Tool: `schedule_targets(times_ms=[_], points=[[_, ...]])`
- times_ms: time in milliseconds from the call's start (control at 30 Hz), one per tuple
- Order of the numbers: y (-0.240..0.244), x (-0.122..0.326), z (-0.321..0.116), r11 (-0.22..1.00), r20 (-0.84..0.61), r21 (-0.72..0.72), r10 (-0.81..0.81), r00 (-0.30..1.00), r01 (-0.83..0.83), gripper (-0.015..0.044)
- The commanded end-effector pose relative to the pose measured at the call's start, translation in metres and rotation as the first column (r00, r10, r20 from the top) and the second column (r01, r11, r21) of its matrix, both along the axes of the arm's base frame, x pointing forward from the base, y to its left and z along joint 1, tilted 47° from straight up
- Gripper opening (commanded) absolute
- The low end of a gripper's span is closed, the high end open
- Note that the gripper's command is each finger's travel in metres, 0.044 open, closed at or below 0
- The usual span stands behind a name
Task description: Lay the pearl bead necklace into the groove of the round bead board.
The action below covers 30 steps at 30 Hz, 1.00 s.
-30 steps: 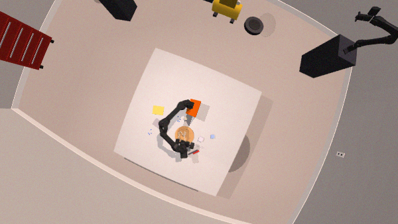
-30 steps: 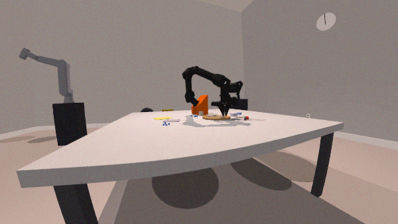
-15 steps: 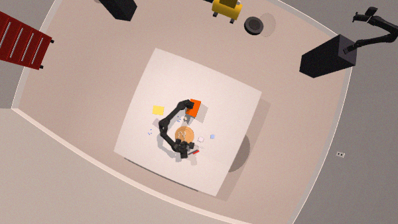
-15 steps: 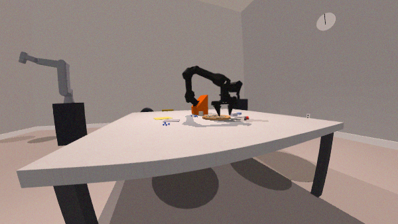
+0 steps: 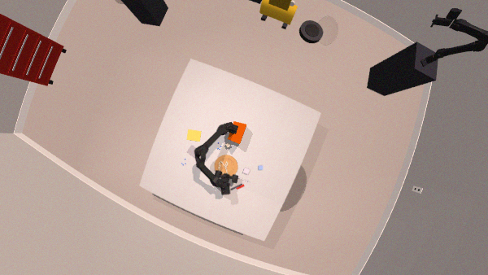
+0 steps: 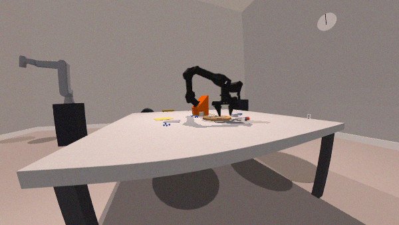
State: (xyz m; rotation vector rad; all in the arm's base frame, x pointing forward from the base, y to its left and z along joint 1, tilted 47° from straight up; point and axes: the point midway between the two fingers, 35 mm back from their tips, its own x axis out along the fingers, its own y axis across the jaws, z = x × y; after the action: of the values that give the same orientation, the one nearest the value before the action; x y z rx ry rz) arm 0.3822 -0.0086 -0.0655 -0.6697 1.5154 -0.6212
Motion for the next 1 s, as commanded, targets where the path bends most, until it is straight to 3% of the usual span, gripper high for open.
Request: schedule_targets(times_ms=[0, 100, 200, 333, 500, 967], points=[[0.0, 0.0, 0.0, 1.0, 0.0, 0.003, -0.003, 1.0, 0.003, 0.044], [0.0, 0.0, 0.0, 1.0, 0.0, 0.003, -0.003, 1.0, 0.003, 0.044], [0.006, -0.003, 0.008, 0.994, -0.122, 0.015, 0.111, 0.986, -0.11, 0.0361], [0.019, -0.01, 0.025, 0.934, -0.376, 0.09, 0.354, 0.856, -0.347, 0.0256], [0.02, -0.011, 0.026, 0.929, -0.388, 0.095, 0.365, 0.846, -0.357, 0.0125], [0.014, -0.008, 0.02, 0.928, -0.377, 0.094, 0.368, 0.85, -0.36, 0.012]])
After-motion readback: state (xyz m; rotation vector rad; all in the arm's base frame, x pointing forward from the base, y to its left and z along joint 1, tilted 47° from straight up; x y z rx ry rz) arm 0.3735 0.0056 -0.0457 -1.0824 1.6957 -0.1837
